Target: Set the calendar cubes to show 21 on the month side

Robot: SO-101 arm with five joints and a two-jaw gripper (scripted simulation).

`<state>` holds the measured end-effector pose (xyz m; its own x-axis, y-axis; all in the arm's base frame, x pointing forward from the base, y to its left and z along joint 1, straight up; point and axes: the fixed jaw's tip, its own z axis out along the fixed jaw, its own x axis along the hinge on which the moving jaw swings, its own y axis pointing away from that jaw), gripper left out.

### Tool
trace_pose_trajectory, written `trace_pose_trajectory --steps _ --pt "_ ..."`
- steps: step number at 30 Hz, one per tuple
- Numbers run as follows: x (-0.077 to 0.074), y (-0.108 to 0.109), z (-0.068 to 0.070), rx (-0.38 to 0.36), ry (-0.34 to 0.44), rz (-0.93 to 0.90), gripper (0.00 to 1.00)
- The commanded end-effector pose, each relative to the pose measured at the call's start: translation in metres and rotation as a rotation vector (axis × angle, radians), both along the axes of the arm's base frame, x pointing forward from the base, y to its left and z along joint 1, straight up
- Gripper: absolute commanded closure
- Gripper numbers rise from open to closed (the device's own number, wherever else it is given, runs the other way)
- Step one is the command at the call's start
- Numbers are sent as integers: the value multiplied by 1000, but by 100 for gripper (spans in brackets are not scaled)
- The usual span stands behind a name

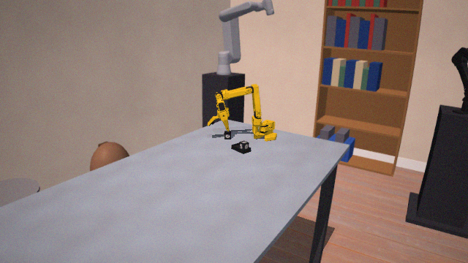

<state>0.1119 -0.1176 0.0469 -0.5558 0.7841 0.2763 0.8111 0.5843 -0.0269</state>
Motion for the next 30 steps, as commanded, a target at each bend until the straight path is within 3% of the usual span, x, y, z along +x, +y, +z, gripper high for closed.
trace_pose_trajectory --steps 1,30 --pt "5 -3 4 -26 -21 -3 65" --pt "8 -3 1 -19 -7 -8 65"
